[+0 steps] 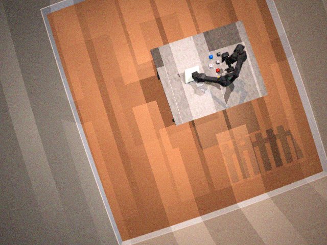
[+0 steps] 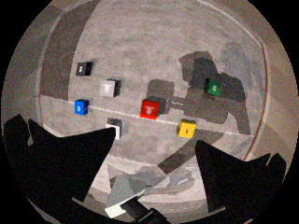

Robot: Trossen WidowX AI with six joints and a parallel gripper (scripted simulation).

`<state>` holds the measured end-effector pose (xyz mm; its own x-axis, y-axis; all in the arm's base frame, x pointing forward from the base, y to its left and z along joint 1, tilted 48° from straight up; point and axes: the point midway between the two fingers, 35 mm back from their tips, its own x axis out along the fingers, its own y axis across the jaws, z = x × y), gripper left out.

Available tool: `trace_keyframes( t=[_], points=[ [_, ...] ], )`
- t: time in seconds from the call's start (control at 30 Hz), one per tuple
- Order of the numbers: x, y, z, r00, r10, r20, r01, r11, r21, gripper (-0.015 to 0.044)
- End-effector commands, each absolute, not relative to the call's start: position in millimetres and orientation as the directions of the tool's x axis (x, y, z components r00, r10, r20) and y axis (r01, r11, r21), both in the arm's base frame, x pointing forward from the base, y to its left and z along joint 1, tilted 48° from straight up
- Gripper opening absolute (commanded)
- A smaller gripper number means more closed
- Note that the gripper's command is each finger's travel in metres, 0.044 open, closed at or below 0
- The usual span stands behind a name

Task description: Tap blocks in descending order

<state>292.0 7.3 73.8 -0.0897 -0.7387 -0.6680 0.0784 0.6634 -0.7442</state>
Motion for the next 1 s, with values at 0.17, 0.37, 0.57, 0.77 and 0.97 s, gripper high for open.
trace_keyframes(
  t=[0.17,0.37,0.57,0.77,0.97],
  points=[
    [292.3,8.1,73.3,-0.09,-0.735,-0.672,0.085,0.667,-0.741,0.04],
    [261.1,54.0,31.5,-0.087,-0.728,-0.68,0.068,0.676,-0.733,0.04],
    [234.3,77.2,6.3,-0.091,-0.732,-0.676,0.084,0.67,-0.737,0.04],
    [234.3,77.2,6.3,-0.091,-0.732,-0.676,0.084,0.67,-0.737,0.04],
    [234.3,77.2,6.3,-0.091,-0.732,-0.676,0.084,0.67,-0.737,0.04]
  ],
)
